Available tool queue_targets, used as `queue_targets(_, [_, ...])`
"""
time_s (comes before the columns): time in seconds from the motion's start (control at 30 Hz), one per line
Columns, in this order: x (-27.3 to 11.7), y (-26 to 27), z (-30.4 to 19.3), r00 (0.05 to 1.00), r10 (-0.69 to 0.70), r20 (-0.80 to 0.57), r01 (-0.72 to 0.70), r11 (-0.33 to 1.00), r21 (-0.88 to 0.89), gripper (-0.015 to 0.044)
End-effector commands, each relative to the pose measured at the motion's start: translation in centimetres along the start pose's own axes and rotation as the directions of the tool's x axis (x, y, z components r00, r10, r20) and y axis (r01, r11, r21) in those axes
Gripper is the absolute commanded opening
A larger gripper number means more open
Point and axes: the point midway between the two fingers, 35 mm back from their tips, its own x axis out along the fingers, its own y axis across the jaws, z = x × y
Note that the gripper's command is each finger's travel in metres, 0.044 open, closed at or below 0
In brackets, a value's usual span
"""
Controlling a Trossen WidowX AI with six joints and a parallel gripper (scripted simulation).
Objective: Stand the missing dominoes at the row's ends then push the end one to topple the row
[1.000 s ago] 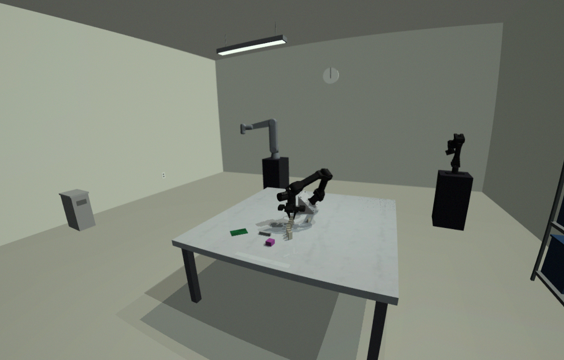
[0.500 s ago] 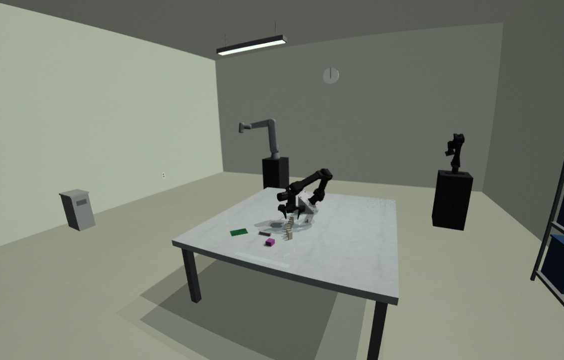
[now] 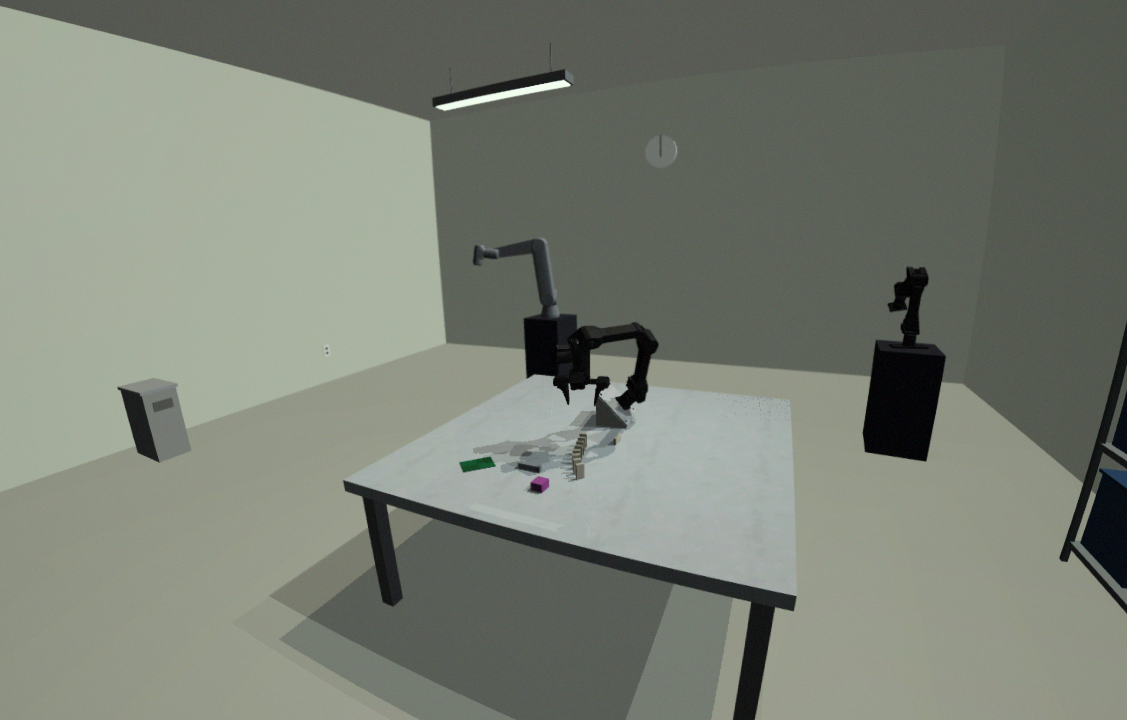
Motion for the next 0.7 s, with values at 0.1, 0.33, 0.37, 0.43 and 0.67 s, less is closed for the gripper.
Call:
queue_targets(0.1, [0.1,1.8,-0.1,1.0,0.006,-0.018,-0.006,1.0,0.031,0.044])
queue_targets(0.33, [4.4,8.6,-1.4,1.0,0.009,-0.016,-0.005,0.977,0.214,0.044])
queue_targets(0.37, [5.1,9.5,-1.8,1.0,0.011,-0.016,-0.007,0.971,0.239,0.044])
queue_targets(0.43, [6.3,11.1,-2.7,1.0,0.015,-0.017,-0.01,0.959,0.284,0.044])
queue_targets(0.67, [6.8,11.7,-3.0,1.0,0.017,-0.017,-0.011,0.954,0.3,0.044])
